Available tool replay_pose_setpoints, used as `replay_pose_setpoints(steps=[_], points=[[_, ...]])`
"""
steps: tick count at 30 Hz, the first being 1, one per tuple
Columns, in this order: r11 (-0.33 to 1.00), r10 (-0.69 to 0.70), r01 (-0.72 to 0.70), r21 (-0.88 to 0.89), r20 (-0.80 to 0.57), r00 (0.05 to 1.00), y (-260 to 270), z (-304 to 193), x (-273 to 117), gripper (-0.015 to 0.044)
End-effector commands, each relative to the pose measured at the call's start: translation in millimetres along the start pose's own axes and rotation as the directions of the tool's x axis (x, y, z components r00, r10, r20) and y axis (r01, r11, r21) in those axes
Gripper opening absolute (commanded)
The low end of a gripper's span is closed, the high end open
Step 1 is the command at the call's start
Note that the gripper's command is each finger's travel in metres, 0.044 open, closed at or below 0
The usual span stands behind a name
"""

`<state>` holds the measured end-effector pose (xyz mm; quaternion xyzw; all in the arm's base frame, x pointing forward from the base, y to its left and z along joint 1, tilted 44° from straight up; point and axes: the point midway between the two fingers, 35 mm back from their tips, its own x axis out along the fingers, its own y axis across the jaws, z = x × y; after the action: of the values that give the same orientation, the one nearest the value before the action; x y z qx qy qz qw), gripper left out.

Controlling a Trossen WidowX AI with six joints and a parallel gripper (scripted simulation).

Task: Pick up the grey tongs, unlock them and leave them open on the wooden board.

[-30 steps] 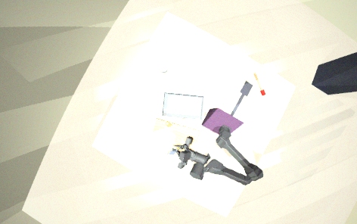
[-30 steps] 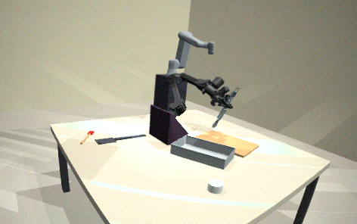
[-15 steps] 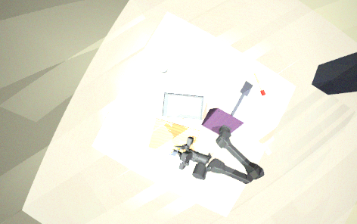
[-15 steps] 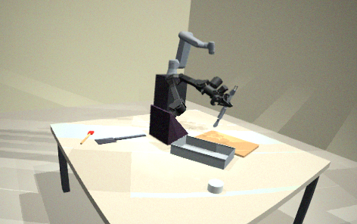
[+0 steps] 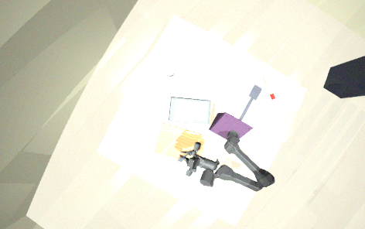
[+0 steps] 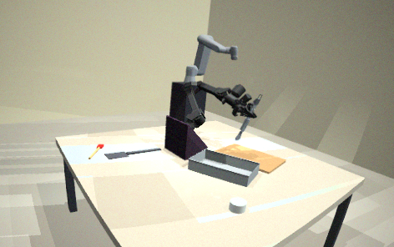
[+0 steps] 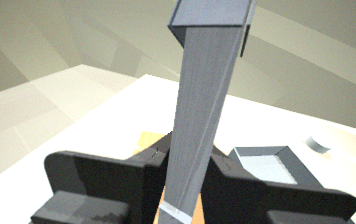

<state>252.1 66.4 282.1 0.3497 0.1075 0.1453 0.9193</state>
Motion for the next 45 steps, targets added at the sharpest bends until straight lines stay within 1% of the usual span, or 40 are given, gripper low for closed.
replay_pose_setpoints(steps=[1, 9, 16, 23, 34, 45], points=[[1.0, -0.002, 0.002, 0.004, 0.011, 1.0, 0, 2, -1, -0.015], [1.0, -0.008, 0.008, -0.002, -0.008, 1.0, 0, 1, 1, -0.015], [0.998, -0.044, 0.039, -0.04, -0.13, 0.991, -1, -9, 13, -0.015], [0.995, -0.077, 0.058, -0.078, -0.261, 0.962, -3, -20, 24, -0.015], [0.991, -0.112, 0.065, -0.118, -0.456, 0.883, -4, -37, 38, -0.015], [0.99, -0.121, 0.049, -0.132, -0.629, 0.768, -5, -54, 49, -0.015]])
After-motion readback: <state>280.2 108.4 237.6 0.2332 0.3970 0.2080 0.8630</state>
